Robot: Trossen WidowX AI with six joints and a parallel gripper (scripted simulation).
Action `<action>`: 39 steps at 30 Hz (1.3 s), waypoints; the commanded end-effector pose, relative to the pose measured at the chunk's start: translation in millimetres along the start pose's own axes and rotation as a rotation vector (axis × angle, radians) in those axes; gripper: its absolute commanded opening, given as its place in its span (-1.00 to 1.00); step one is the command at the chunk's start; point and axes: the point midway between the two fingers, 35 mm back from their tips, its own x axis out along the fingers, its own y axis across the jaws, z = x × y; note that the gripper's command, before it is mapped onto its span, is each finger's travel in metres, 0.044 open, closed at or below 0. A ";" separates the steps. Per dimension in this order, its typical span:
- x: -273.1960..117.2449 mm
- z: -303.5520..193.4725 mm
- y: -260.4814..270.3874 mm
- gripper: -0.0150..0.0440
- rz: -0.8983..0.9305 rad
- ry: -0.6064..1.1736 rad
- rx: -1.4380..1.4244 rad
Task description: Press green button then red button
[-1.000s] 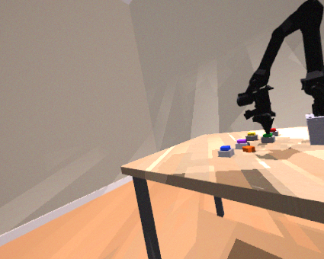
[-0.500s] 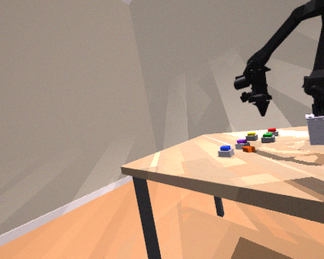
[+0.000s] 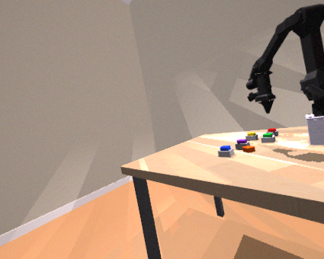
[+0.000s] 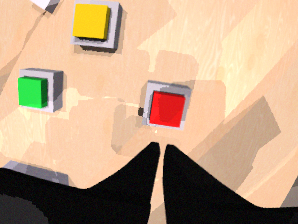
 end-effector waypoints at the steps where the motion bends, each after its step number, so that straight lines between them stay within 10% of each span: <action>1: 1.7 -2.7 -11.2 -0.42 0.003 0.004 -0.017; 7: 63.6 -3.2 -10.7 -0.42 0.003 0.004 -0.017; 39: 97.4 -3.6 -10.4 -0.42 0.003 0.004 -0.017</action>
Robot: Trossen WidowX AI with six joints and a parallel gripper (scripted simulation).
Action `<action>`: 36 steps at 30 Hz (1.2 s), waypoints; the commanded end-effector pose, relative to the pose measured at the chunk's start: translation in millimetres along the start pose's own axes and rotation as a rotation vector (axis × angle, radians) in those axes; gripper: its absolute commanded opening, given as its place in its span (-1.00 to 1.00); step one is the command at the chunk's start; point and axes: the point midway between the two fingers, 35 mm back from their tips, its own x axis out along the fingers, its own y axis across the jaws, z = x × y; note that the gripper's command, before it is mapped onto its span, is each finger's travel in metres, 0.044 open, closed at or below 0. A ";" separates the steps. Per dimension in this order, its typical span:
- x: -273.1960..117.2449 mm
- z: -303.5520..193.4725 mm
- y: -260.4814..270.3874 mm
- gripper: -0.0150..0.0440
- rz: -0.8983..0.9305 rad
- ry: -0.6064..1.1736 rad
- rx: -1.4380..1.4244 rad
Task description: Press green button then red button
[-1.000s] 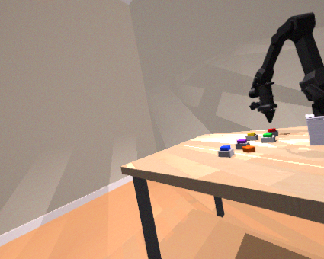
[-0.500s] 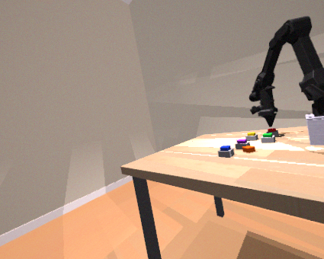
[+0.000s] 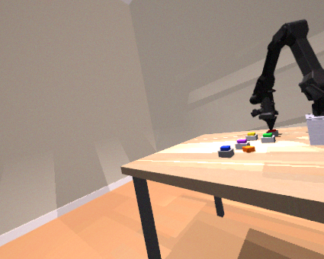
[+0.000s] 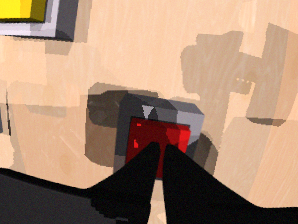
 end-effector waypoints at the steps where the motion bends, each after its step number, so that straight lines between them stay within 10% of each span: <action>1: 2.8 -2.2 1.9 -0.42 0.007 0.008 -0.006; 22: -30.9 -1.7 1.4 -0.42 0.007 0.008 -0.006; 36: -62.3 96.4 151.3 0.82 0.012 -0.023 -0.032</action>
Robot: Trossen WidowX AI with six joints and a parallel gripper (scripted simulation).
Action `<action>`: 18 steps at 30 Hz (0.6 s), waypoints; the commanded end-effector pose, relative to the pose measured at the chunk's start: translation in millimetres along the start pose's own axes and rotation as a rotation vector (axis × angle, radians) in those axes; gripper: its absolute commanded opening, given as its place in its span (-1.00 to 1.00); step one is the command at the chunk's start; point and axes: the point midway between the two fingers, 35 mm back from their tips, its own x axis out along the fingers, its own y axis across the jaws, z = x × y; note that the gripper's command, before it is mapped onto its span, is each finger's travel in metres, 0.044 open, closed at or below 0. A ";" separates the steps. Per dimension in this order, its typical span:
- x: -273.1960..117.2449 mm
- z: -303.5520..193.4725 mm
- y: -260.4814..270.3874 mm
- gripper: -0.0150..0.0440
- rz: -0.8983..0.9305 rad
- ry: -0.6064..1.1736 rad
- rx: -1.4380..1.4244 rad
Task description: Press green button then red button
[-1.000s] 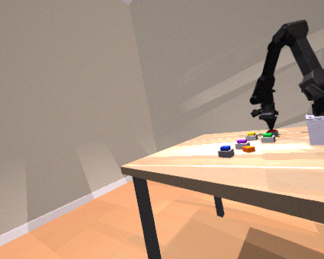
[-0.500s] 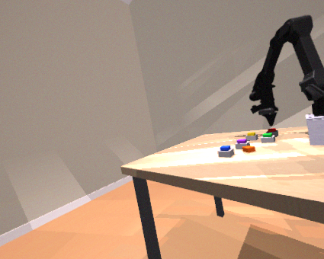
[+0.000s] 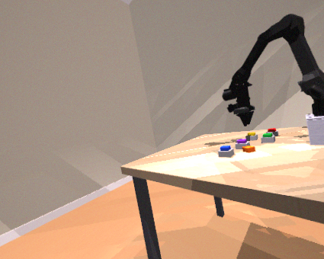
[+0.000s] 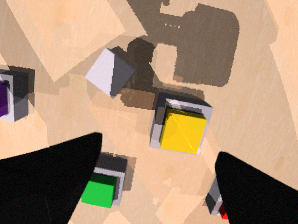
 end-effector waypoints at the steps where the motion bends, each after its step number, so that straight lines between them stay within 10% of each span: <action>1: -10.4 16.9 49.9 0.86 0.009 -0.012 -0.005; 18: -48.3 -28.9 282.1 0.86 0.041 0.015 0.023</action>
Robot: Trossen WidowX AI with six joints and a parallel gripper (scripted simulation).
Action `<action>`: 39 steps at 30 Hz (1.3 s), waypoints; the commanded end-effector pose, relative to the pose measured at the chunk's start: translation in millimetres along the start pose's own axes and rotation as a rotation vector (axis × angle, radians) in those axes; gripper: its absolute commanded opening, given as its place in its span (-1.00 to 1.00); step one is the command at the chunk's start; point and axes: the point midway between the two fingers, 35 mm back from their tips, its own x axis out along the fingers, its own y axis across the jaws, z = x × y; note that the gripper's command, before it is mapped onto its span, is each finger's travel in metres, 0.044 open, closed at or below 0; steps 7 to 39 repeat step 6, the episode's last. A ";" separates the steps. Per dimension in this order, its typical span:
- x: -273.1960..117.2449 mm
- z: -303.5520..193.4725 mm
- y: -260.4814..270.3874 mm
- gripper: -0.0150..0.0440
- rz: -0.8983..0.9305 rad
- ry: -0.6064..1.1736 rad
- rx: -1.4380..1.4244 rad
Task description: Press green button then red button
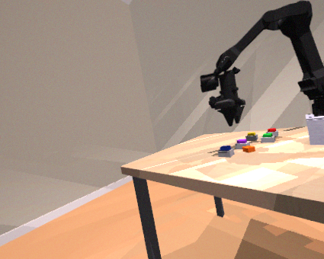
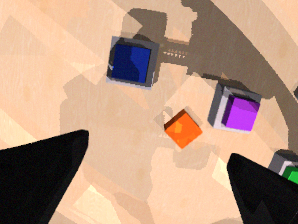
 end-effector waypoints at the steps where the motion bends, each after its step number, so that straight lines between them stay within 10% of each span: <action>1: -4.9 -17.0 26.7 0.86 0.004 0.007 0.013; 39: -4.9 -17.0 26.7 0.86 0.004 0.007 0.013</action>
